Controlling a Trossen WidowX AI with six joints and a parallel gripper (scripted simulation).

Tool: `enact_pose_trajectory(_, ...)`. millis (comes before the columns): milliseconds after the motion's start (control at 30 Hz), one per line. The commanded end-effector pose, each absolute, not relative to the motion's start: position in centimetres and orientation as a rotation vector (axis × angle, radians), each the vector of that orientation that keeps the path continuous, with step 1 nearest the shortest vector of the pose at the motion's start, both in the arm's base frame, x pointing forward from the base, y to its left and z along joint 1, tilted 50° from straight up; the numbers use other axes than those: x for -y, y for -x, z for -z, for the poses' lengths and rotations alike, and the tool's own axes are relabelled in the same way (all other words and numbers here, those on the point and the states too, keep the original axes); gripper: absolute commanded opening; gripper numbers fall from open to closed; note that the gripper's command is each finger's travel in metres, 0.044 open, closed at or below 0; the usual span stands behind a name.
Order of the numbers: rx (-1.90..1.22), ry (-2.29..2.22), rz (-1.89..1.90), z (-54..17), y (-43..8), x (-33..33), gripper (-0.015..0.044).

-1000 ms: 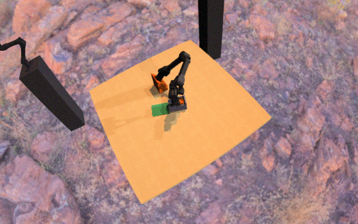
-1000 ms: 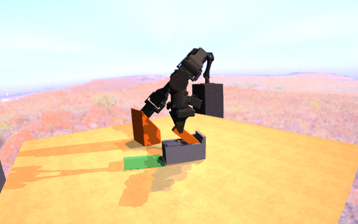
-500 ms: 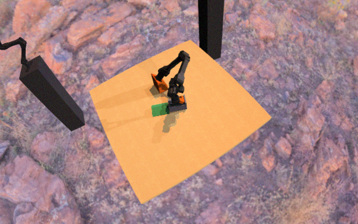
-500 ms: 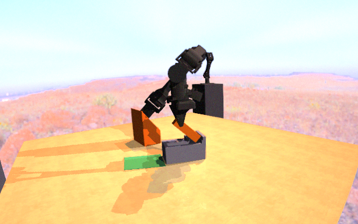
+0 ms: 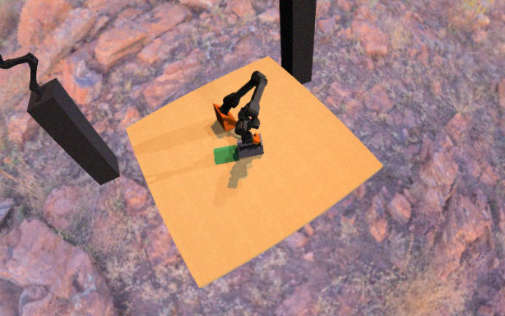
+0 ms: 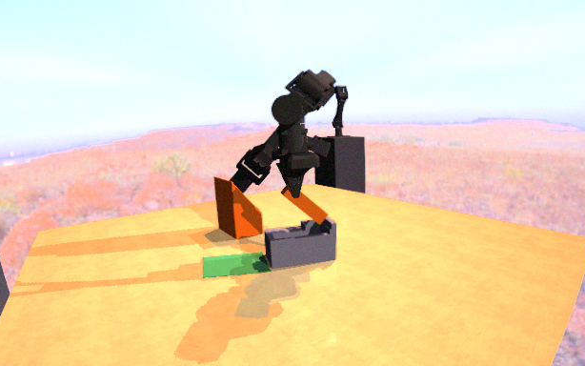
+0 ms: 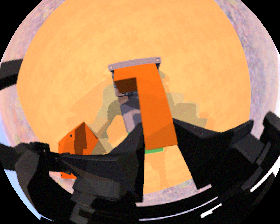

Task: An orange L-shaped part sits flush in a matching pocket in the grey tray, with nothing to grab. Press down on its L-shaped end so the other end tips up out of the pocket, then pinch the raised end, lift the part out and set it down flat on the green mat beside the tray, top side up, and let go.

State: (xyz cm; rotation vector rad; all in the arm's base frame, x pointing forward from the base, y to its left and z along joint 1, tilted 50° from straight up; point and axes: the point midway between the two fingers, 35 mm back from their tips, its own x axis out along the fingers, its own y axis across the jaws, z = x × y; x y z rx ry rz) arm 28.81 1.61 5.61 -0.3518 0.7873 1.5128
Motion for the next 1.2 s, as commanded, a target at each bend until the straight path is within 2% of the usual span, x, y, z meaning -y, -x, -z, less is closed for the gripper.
enact_pose_trajectory(0, -0.787, 0.356, -1.513, -5.9, -28.9, -1.3, 0.0)
enact_pose_trajectory(1167, -0.794, 0.364, -1.509, 5.0, -23.8, 8.8, 0.0)
